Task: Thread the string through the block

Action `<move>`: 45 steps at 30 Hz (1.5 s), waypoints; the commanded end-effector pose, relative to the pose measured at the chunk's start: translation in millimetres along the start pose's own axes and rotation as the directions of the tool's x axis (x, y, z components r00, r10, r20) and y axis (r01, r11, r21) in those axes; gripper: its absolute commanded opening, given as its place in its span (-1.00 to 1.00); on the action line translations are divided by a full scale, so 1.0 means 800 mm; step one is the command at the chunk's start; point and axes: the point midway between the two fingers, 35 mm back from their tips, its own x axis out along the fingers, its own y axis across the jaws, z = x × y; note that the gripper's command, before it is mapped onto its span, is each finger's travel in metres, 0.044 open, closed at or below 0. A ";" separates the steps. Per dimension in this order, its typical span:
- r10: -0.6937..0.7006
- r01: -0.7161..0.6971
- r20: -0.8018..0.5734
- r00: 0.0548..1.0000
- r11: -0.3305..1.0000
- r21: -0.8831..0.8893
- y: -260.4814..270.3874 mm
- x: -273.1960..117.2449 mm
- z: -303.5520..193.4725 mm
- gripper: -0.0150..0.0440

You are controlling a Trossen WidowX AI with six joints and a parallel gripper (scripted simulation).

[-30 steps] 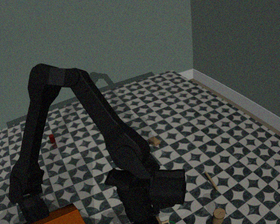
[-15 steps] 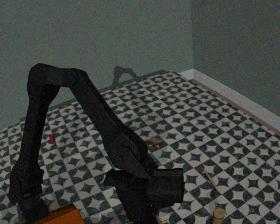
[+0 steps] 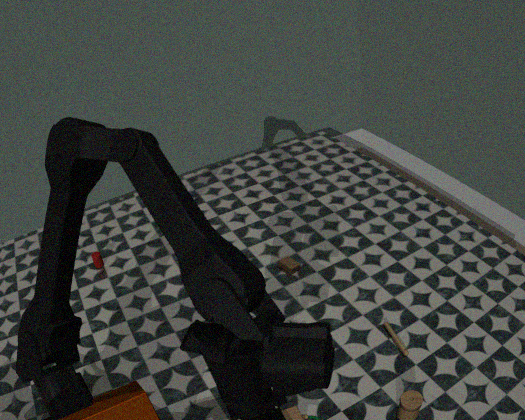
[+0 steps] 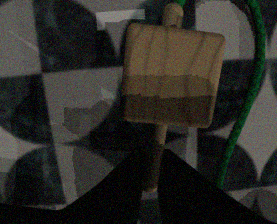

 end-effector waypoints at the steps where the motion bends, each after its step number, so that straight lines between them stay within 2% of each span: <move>1: -0.001 0.001 -0.006 1.000 1.000 -0.004 -0.001 0.001 -0.008 -0.49; 21: 0.010 -0.010 -0.007 1.000 1.000 0.002 -0.001 -0.001 -0.033 -0.49; 45: 0.022 -0.021 -0.008 1.000 0.993 0.112 -0.001 -0.004 -0.061 -0.49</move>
